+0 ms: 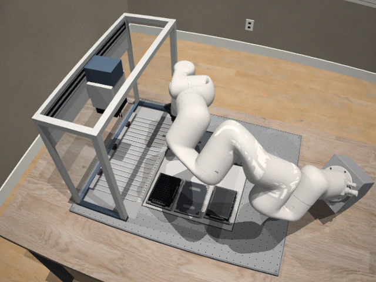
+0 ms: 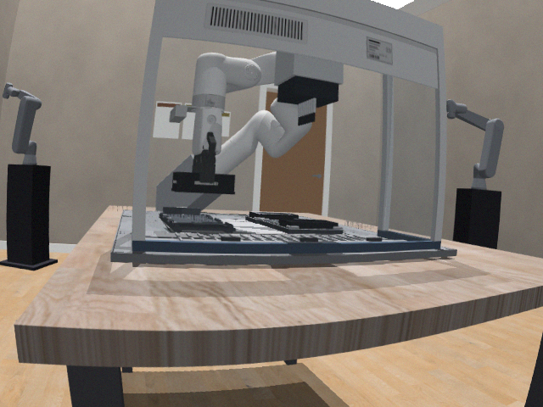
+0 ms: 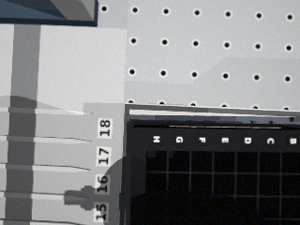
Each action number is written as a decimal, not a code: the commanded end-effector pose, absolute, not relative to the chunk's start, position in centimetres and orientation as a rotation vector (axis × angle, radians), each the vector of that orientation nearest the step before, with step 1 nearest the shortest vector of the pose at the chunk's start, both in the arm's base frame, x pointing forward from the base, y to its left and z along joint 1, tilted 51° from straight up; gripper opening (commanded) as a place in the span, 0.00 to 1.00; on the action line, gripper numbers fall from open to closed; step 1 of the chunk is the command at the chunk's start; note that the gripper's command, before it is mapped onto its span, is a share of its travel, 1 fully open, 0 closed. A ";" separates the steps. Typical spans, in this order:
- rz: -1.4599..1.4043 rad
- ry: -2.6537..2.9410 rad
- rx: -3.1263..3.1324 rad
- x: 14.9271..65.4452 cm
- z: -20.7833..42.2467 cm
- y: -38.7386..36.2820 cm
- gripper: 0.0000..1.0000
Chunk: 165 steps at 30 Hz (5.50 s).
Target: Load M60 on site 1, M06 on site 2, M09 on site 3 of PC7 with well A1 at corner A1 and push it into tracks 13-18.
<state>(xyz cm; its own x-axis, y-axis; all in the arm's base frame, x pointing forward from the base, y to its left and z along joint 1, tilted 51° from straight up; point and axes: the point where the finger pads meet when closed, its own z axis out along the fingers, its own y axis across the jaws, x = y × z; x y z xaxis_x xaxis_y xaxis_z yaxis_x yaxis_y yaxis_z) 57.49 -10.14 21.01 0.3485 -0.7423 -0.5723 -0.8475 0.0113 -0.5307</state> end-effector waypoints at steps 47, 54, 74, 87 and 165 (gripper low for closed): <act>0.148 1.417 -1.748 59.9 17.6 -6.5 0.00; 0.147 1.417 -1.748 59.9 17.6 -6.5 0.00; 0.148 1.417 -1.748 60.3 17.0 -5.8 0.00; 0.148 1.417 -1.747 60.4 16.7 -5.6 0.00; 0.147 1.417 -1.748 58.6 19.5 -8.5 1.00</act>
